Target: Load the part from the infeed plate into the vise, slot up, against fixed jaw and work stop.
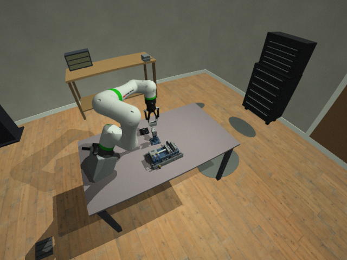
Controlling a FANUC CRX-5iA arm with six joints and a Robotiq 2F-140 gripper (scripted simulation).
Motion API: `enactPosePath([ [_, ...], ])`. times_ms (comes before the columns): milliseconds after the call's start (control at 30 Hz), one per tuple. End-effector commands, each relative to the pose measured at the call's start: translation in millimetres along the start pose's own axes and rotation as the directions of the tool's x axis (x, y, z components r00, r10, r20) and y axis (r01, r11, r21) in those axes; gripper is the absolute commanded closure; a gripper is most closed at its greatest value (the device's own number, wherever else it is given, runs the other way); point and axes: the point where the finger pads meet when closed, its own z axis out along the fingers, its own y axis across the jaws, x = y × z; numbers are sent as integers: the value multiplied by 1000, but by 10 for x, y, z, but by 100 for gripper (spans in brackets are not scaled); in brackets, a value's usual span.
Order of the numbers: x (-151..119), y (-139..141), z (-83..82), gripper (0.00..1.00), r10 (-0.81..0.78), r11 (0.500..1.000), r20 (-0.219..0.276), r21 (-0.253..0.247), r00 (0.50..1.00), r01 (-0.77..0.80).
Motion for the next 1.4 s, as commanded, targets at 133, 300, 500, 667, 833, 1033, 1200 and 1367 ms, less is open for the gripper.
enactPosePath([
  [133, -1, -1, -11, 100, 0, 1000, 0, 0, 1000, 0],
  [300, -1, -1, -11, 100, 0, 1000, 0, 0, 1000, 0],
  [500, 5, -3, -10, 100, 5, 1000, -1, -1, 1000, -5],
  [667, 19, -8, -8, 100, 16, 1000, -2, -3, 1000, -16],
  [833, 45, -18, -5, 100, 35, 999, -5, -6, 999, -35],
  [1033, 107, -41, 4, 100, 83, 996, -12, -14, 997, -83],
  [1200, 183, -70, 14, 100, 141, 990, -21, -23, 990, -141],
  [1367, 239, -92, 21, 100, 184, 982, -27, -29, 983, -184],
])
